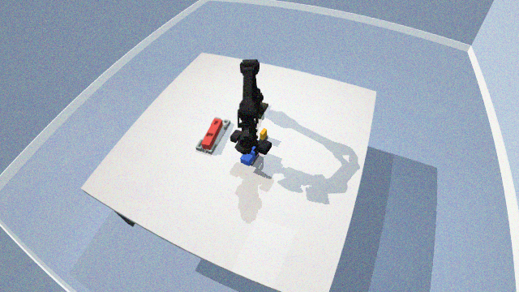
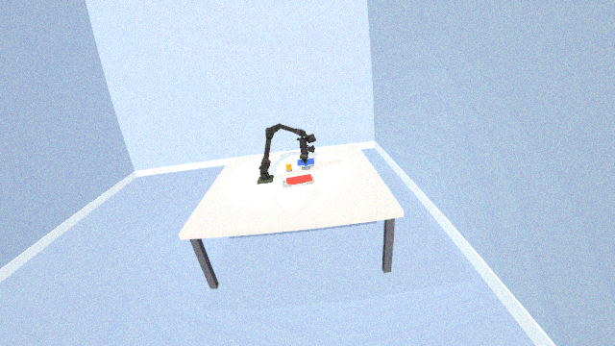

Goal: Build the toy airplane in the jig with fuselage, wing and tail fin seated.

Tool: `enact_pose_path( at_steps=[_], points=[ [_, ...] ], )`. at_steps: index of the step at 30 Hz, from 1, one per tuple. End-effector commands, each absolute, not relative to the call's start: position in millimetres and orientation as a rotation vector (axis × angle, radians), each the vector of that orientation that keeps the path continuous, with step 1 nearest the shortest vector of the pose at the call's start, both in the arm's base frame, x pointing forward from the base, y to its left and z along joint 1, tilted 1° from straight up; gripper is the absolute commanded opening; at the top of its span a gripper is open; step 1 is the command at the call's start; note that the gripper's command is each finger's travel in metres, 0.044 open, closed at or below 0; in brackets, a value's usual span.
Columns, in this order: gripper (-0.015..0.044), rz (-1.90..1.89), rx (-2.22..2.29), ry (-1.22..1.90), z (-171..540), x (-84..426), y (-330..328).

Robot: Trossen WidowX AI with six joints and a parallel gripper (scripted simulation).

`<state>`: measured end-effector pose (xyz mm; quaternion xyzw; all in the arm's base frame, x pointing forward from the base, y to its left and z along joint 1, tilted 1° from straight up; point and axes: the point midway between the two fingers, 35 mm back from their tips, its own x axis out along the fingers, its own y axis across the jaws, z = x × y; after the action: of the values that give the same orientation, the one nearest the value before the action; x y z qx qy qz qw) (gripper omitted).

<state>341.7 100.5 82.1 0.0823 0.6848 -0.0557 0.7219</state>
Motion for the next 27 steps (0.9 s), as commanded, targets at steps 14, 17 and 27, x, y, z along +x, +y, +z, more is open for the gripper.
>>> enact_pose_path(
  at_steps=[14,17,27],
  points=[
    [0.0,-0.127,0.171,1.519,137.4,344.1,101.9],
    [0.0,-0.129,0.166,1.523,146.8,342.8,101.5],
    [0.0,-0.134,0.15,1.539,177.4,336.2,99.5]
  ],
)
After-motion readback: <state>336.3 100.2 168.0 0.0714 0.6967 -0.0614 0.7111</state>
